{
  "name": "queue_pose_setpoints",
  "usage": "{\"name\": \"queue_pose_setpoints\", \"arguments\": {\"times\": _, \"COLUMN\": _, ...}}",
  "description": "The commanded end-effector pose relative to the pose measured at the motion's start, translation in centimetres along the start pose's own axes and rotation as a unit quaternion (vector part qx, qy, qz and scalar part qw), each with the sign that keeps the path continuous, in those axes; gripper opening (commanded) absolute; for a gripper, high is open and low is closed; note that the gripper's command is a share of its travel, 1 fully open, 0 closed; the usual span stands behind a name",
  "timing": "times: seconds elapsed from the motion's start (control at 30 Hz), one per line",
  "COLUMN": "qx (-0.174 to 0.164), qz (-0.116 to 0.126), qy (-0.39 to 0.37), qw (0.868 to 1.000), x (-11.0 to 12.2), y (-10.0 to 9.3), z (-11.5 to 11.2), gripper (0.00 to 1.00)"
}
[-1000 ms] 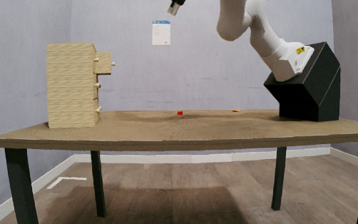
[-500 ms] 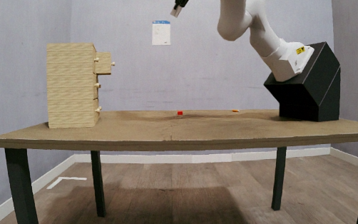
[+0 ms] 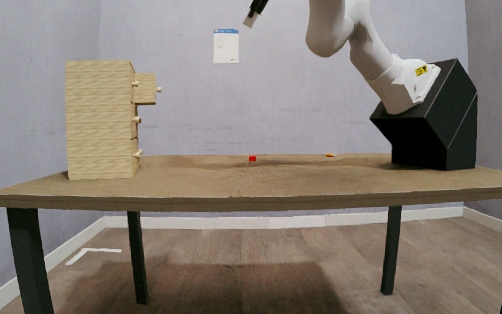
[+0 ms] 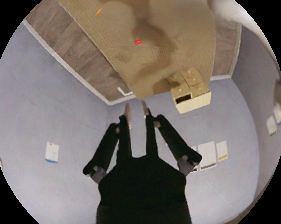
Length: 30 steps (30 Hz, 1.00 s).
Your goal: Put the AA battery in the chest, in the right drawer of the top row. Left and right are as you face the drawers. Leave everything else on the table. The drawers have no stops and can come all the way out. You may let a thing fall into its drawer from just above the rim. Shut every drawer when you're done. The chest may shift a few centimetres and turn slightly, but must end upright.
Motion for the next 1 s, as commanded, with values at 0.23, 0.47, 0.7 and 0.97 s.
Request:
{"name": "queue_pose_setpoints", "arguments": {"times": 0.23, "qx": -0.004, "qz": 0.0, "qy": -0.094, "qw": 0.996, "x": -2.0, "y": 0.6, "z": 1.5, "gripper": 0.28}}
{"name": "queue_pose_setpoints", "arguments": {"times": 0.47, "qx": -0.005, "qz": 0.0, "qy": -0.118, "qw": 0.993, "x": -2.8, "y": 1.0, "z": 2.2, "gripper": 0.28}}
{"name": "queue_pose_setpoints", "arguments": {"times": 0.7, "qx": -0.006, "qz": -0.002, "qy": -0.151, "qw": 0.989, "x": -3.9, "y": 1.5, "z": 3.1, "gripper": 0.28}}
{"name": "queue_pose_setpoints", "arguments": {"times": 0.97, "qx": -0.007, "qz": -0.003, "qy": -0.179, "qw": 0.984, "x": -4.8, "y": 2.1, "z": 4.0, "gripper": 0.28}}
Point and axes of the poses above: the point where the finger pads meet when closed, its own y axis out along the fingers, its own x axis across the jaws, z = x × y, the point moved 1 cm from there along -y, back along the fingers, and after that the axes turned 4 degrees about -y, right-handed, at the moved point
